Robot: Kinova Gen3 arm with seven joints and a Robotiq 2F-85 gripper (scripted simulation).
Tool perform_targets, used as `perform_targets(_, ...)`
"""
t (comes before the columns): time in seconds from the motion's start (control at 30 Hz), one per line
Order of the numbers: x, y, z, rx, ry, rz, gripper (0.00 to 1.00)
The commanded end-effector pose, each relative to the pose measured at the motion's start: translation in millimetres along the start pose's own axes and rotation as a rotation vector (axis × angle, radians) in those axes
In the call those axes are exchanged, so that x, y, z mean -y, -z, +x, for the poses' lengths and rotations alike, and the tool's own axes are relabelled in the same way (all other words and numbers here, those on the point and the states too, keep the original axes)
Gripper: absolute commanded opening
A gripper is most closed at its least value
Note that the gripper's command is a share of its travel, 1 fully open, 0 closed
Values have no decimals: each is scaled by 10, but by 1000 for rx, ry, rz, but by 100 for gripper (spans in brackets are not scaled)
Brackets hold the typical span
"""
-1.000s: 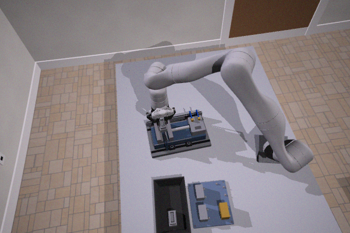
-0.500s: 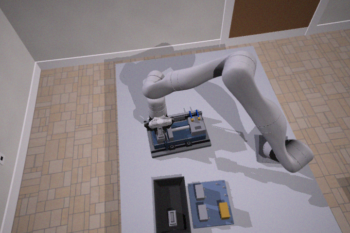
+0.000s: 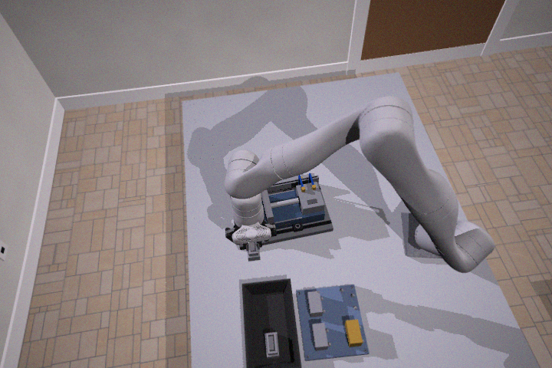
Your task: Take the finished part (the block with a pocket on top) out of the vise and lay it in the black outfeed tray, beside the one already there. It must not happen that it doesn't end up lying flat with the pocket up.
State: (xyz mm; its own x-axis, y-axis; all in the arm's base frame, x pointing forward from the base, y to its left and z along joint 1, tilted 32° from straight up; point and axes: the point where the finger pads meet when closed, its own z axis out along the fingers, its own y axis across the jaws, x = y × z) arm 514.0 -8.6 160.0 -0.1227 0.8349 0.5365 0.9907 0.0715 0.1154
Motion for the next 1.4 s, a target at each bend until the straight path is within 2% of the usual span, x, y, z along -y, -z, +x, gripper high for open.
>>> perform_targets(0.0,11,39,317,21,21,2,0)
perform_targets(0.07,34,25,494,21,13,4,0)
perform_targets(0.13,34,25,494,21,13,4,0)
perform_targets(0.37,138,-28,975,22,-9,10,0)
perform_targets(0.57,205,-58,1190,24,-21,14,0)
perform_targets(1.37,227,-68,1251,25,-24,16,0)
